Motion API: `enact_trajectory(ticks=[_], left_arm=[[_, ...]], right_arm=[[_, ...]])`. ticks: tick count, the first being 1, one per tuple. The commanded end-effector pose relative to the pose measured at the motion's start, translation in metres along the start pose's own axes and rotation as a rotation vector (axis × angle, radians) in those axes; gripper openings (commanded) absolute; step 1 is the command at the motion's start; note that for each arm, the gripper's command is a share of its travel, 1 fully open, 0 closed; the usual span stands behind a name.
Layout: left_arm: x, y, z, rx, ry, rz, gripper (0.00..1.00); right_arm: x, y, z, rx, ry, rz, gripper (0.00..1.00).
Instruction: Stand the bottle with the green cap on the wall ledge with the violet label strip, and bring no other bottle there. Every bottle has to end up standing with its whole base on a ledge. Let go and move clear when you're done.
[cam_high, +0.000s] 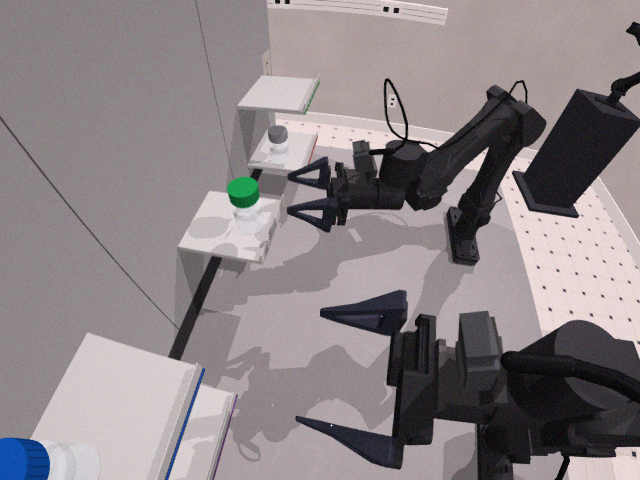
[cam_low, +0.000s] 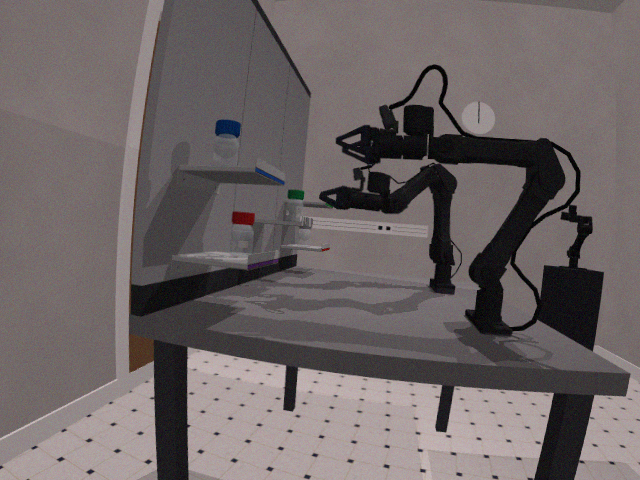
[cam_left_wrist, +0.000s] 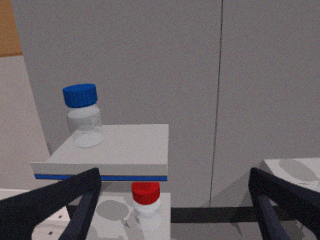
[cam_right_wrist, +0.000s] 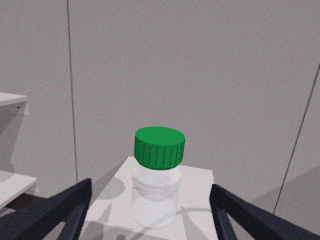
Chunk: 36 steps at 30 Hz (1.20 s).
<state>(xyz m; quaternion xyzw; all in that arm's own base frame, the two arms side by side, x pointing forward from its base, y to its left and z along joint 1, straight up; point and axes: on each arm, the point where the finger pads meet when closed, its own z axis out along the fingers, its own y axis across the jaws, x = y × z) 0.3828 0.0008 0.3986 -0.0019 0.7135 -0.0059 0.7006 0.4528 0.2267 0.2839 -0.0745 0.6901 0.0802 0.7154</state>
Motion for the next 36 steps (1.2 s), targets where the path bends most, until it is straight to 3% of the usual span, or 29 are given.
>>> enact_trajectory(ticks=[1,10,17,29,36], left_arm=[[-0.021,-0.002,-0.004,0.001,-0.048,0.011,1.00],[-0.021,-0.002,-0.004,0.001,-0.048,0.011,1.00],[-0.021,-0.002,-0.004,0.001,-0.048,0.011,1.00],[-0.021,-0.002,-0.004,0.001,-0.048,0.011,1.00],[-0.021,-0.002,-0.004,0.001,-0.048,0.011,1.00]], right_arm=[[-0.015,-0.004,-0.022,0.021,-0.043,0.013,0.89],[-0.008,-0.007,-0.026,0.019,-0.006,0.013,0.89],[0.001,-0.030,-0.040,0.012,0.095,-0.019,0.89],[-0.095,-0.149,-0.094,0.120,0.063,-0.003,0.89],[-0.116,-0.179,-0.105,0.162,0.052,-0.006,0.89]])
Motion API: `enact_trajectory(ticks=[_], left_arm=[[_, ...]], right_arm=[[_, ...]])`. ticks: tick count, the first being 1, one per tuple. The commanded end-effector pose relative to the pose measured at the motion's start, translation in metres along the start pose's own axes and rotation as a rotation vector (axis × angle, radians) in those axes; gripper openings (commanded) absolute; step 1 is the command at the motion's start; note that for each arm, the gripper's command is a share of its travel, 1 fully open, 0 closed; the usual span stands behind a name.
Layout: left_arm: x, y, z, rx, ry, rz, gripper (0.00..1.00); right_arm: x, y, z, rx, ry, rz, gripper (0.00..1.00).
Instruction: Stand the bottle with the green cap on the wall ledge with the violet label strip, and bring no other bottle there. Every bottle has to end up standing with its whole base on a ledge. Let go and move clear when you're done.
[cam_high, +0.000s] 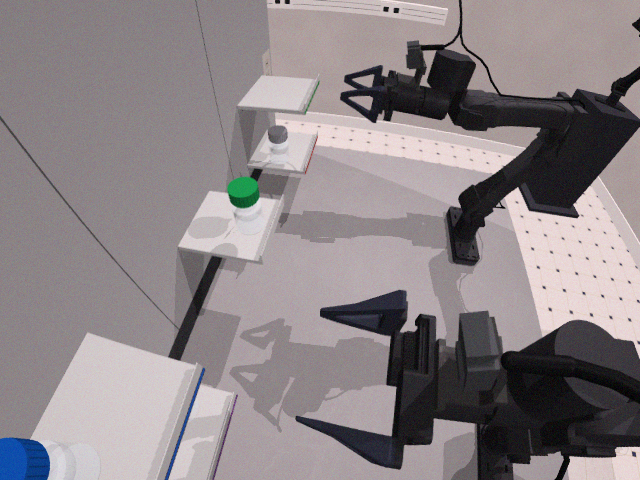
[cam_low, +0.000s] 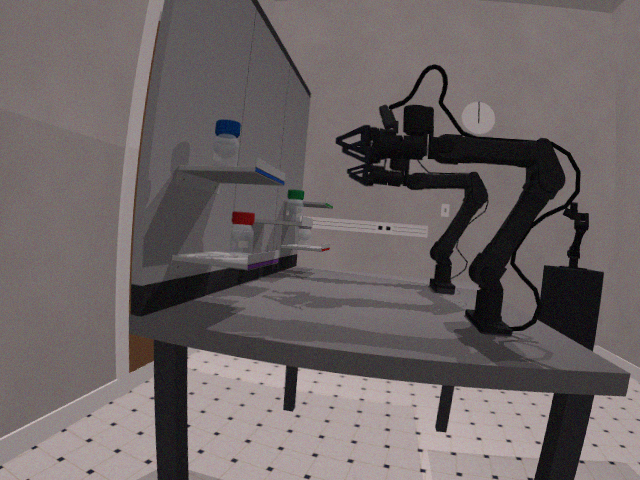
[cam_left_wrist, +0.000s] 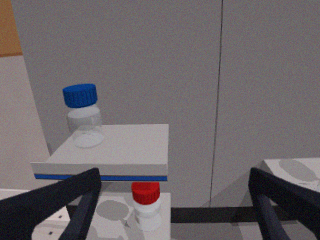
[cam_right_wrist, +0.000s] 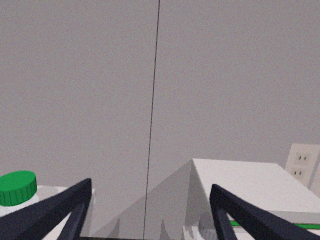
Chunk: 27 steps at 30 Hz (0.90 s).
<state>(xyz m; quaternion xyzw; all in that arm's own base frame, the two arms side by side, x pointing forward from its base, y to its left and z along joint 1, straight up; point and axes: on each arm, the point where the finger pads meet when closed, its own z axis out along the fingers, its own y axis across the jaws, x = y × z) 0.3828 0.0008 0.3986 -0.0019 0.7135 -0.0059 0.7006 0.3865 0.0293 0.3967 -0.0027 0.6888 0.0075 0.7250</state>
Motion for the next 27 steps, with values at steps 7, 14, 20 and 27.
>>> enact_trajectory(ticks=[7,14,20,27], left_arm=[[-0.021,-0.002,-0.004,0.001,-0.048,0.011,1.00],[-0.011,0.001,0.001,-0.032,-0.018,0.008,1.00],[0.003,-0.026,0.012,-0.028,0.027,-0.013,1.00],[0.040,-0.124,0.042,0.098,0.144,-0.031,1.00]], right_arm=[[-0.026,-0.030,-0.009,0.018,0.015,-0.010,0.89],[-0.007,-0.020,-0.011,-0.013,0.103,0.006,0.89],[0.009,0.011,-0.031,-0.105,0.283,0.017,0.89],[0.001,0.067,-0.093,-0.301,0.500,0.004,0.89]])
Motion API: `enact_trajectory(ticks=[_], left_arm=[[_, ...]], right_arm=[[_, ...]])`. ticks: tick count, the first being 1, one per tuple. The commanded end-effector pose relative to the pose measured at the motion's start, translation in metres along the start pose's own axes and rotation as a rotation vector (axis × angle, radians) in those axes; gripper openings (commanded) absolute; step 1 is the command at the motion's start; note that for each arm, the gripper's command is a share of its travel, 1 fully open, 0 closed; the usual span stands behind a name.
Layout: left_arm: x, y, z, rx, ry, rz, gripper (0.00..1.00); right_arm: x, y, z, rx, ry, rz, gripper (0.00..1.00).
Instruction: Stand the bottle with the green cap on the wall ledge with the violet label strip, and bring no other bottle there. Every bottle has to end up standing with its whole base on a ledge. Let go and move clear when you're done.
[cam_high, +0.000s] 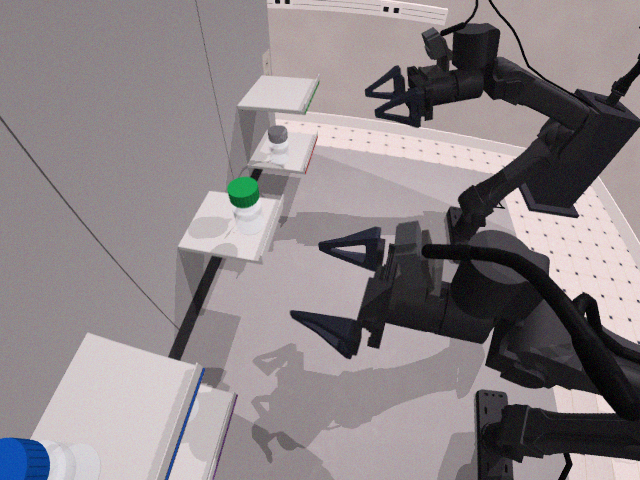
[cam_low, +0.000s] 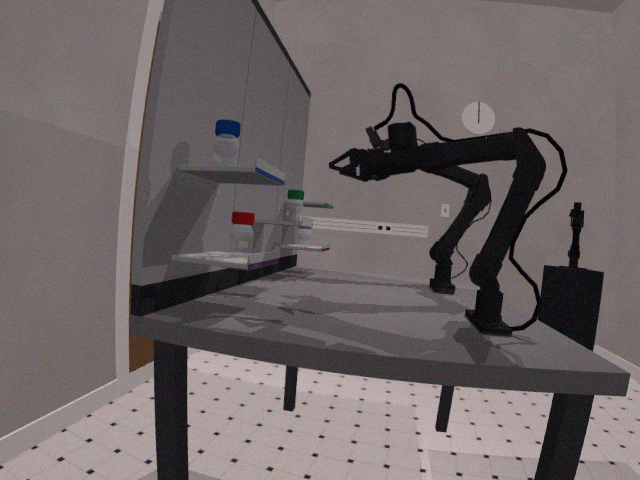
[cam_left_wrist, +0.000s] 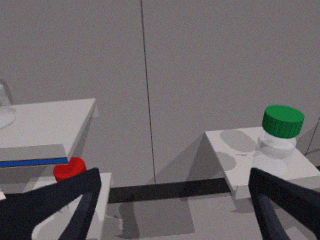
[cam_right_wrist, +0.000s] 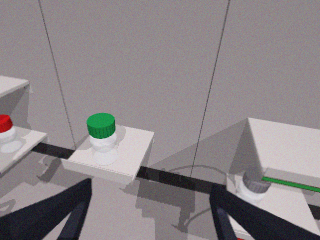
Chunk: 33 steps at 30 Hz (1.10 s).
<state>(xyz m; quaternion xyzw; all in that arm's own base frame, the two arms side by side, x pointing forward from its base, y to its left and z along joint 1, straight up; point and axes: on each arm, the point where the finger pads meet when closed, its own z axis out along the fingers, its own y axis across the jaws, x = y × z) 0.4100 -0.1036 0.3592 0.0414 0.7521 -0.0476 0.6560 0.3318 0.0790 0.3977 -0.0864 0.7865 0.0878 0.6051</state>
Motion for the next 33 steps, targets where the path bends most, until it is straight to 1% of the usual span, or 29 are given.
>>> enact_trajectory(ticks=[1,3,5,10,16,20,22,23,33], left_arm=[[0.004,-0.035,0.023,0.003,0.043,-0.037,1.00],[0.014,-0.061,0.035,0.039,0.077,-0.037,1.00],[0.014,-0.061,0.035,0.039,0.077,-0.037,1.00],[0.032,-0.110,0.057,0.105,0.142,-0.036,1.00],[0.044,-0.149,0.075,0.160,0.185,-0.032,1.00],[0.046,-0.159,0.080,0.171,0.190,-0.030,1.00],[0.046,-0.159,0.080,0.171,0.190,-0.030,1.00],[0.038,-0.158,0.079,0.172,0.169,-0.039,1.00],[0.038,-0.158,0.079,0.173,0.167,-0.032,1.00]], right_arm=[[0.019,0.033,-0.041,-0.095,0.224,0.005,0.89],[0.021,0.045,-0.059,-0.133,0.267,-0.006,0.89],[0.021,0.045,-0.059,-0.133,0.267,-0.006,0.89],[0.024,0.064,-0.098,-0.217,0.340,-0.032,0.89],[0.019,0.075,-0.124,-0.278,0.350,-0.053,0.89],[0.010,0.078,-0.125,-0.288,0.316,-0.053,0.89],[0.010,0.078,-0.125,-0.288,0.316,-0.053,0.89],[0.010,0.078,-0.125,-0.288,0.316,-0.053,0.89],[0.010,0.078,-0.125,-0.289,0.316,-0.056,0.89]])
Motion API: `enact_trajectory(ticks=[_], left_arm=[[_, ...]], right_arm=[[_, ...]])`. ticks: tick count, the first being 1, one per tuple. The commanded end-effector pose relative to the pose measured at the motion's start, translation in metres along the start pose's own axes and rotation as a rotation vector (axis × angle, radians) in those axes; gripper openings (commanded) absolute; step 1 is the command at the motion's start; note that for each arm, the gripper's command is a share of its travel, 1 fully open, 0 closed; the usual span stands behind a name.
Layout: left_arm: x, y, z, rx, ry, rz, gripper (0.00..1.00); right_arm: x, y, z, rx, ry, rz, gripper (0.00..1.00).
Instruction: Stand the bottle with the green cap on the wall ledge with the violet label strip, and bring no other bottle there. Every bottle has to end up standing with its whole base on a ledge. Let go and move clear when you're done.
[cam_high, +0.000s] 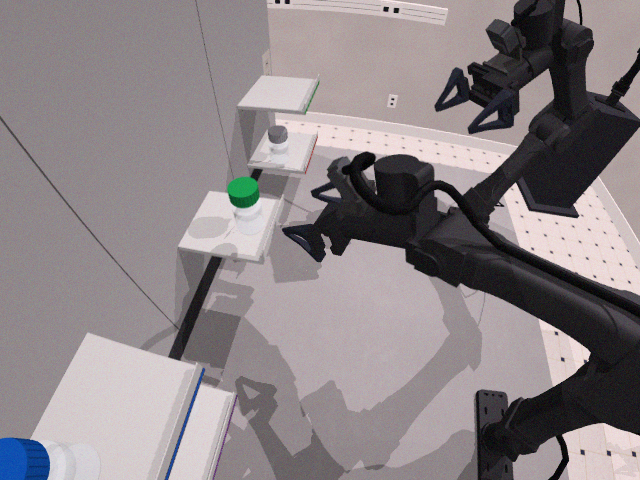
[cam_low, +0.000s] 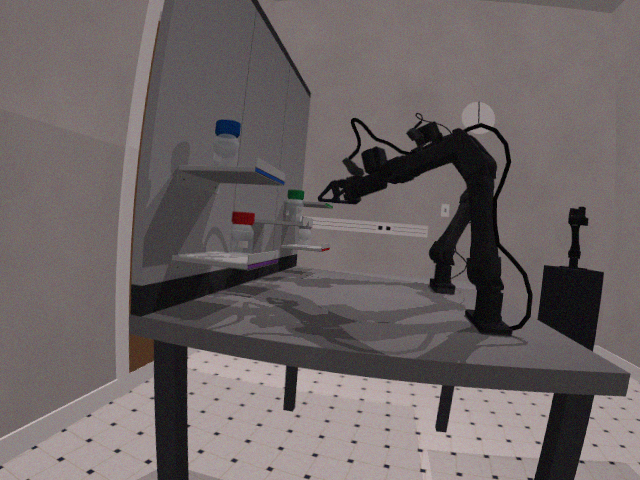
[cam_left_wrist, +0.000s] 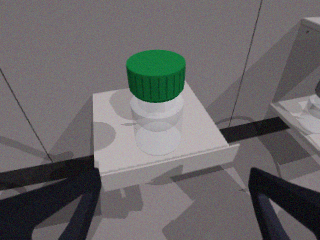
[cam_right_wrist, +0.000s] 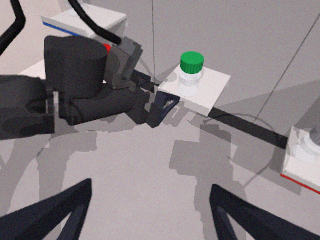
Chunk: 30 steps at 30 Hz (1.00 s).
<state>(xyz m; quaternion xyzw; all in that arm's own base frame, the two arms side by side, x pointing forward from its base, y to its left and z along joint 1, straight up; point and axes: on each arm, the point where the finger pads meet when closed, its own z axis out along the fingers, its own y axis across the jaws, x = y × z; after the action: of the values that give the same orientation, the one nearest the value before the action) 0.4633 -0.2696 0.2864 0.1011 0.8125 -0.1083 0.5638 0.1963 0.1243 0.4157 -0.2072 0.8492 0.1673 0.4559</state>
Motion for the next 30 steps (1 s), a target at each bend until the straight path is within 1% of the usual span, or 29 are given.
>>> enact_trajectory(ticks=[1,2,3,4,6,8,11,16,21,24,28,30], left_arm=[[-0.025,-0.003,-0.009,0.004,-0.054,-0.023,1.00],[-0.035,-0.001,-0.013,0.000,-0.086,-0.038,0.94],[-0.038,-0.002,-0.013,0.000,-0.100,-0.032,0.94],[-0.034,-0.001,-0.008,-0.005,-0.108,-0.020,0.94],[-0.034,-0.001,-0.008,-0.005,-0.108,-0.020,0.94],[-0.044,0.001,-0.005,-0.012,-0.168,-0.020,0.94],[-0.043,0.007,0.009,-0.036,-0.255,-0.008,0.94],[-0.029,0.013,0.033,-0.067,-0.347,0.020,0.94],[-0.012,0.017,0.052,-0.087,-0.378,0.040,0.94],[-0.015,0.017,0.054,-0.087,-0.389,0.039,0.94],[-0.002,0.017,0.063,-0.084,-0.362,0.045,0.94],[-0.001,0.017,0.064,-0.084,-0.359,0.045,0.94]], right_arm=[[-0.003,0.001,-0.006,0.000,-0.005,0.000,0.89],[-0.003,0.001,-0.006,0.000,-0.005,0.000,0.89],[-0.003,0.001,-0.006,0.000,-0.005,0.000,0.89],[-0.003,0.001,-0.006,0.000,-0.005,0.000,0.89],[-0.003,0.001,-0.006,0.000,-0.005,0.000,0.89],[-0.003,0.001,-0.006,0.000,-0.005,0.000,0.89],[-0.003,0.001,-0.006,0.000,-0.005,0.000,0.89],[-0.003,0.001,-0.006,0.000,-0.005,0.000,0.89],[-0.003,0.001,-0.006,0.000,-0.005,0.000,0.89],[-0.003,0.001,-0.006,0.000,-0.005,0.000,0.89],[-0.003,0.001,-0.006,0.000,-0.005,0.000,0.89],[-0.003,0.001,-0.006,0.000,-0.005,0.000,0.89]])
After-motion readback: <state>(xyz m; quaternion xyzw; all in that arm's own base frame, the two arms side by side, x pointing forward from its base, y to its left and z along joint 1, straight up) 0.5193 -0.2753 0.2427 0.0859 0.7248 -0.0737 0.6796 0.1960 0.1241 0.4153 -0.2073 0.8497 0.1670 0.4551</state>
